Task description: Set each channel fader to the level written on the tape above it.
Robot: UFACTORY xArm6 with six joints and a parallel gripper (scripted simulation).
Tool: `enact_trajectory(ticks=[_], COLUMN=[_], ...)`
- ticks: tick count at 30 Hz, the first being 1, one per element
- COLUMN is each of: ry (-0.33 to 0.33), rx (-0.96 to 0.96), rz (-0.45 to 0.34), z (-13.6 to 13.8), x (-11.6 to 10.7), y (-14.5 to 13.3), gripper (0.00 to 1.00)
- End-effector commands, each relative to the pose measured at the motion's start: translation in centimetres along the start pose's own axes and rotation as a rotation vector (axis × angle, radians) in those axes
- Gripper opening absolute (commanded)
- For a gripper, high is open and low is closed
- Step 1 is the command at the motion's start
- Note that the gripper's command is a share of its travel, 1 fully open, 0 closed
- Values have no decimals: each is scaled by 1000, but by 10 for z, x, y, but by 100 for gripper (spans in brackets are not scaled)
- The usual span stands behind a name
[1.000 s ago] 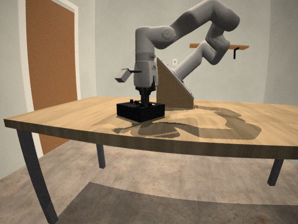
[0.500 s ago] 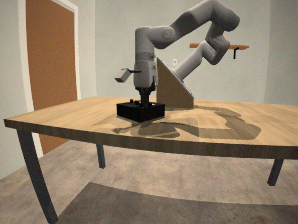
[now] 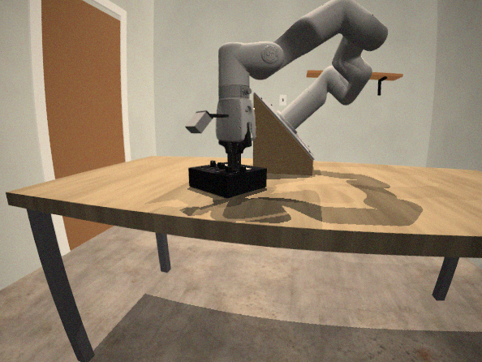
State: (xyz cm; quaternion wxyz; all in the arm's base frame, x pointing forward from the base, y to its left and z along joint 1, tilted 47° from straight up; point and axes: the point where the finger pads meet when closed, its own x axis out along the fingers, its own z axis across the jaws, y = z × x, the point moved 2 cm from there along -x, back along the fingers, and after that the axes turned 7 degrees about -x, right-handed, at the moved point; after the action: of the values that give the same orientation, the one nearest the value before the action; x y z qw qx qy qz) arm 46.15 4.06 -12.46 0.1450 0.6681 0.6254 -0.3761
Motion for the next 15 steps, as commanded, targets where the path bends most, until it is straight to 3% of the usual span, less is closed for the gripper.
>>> enact_trajectory(ticks=[1,15], ry=[0,0], rx=[-1,-1], rz=[4,4], z=[0,-1], x=[-2,-2], y=[1,-4], gripper=[0,0])
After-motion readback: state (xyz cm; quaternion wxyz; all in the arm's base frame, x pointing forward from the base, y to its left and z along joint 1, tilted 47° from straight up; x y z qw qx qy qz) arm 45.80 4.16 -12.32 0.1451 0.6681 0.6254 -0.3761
